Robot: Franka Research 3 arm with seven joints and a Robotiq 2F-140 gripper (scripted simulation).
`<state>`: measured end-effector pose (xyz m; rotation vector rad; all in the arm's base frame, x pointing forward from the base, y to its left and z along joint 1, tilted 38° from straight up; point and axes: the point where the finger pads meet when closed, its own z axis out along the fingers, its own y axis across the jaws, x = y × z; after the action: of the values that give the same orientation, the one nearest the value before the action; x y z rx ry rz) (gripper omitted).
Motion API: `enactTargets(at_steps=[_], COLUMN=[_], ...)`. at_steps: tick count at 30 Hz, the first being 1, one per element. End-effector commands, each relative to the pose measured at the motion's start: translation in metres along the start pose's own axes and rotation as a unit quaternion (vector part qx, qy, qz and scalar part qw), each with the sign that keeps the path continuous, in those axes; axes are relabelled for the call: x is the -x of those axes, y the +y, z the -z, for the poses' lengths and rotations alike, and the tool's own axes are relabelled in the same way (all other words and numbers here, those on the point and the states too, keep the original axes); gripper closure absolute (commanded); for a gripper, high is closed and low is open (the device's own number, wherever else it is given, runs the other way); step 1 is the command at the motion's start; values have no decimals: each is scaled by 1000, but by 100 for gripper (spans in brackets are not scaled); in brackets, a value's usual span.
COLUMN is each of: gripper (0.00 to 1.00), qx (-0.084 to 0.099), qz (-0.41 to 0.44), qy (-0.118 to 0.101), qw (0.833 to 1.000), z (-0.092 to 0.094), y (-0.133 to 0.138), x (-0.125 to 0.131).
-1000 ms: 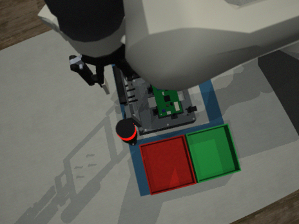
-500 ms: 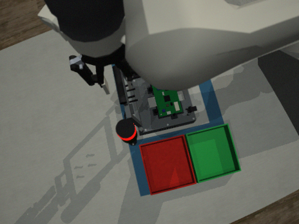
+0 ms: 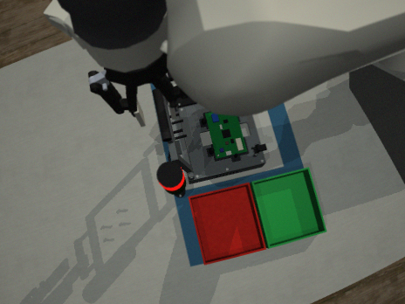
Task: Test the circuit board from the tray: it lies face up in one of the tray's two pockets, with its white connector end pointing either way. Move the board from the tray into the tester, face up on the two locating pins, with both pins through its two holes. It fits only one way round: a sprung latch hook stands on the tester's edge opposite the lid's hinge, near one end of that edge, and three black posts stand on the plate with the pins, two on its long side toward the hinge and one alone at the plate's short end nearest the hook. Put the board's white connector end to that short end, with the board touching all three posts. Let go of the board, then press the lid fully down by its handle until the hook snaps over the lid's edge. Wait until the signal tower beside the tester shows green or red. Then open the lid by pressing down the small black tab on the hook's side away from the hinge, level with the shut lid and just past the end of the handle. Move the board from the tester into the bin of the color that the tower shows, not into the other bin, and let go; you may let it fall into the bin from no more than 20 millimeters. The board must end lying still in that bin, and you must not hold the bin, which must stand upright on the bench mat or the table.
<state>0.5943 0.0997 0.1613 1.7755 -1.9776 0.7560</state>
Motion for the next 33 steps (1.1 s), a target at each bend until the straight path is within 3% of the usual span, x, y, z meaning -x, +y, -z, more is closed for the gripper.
enactTargets(at_steps=[1, 8, 15, 16, 33], gripper=[70, 70, 70, 42, 42], qx=[3, 3, 3, 3, 3], qz=[-3, -3, -3, -3, -3], qy=[0, 0, 0, 0, 0], qw=[1000, 1000, 1000, 1000, 1000], z=[11, 25, 27, 27, 27], y=[2, 2, 2, 2, 2], x=[0, 0, 0, 0, 0])
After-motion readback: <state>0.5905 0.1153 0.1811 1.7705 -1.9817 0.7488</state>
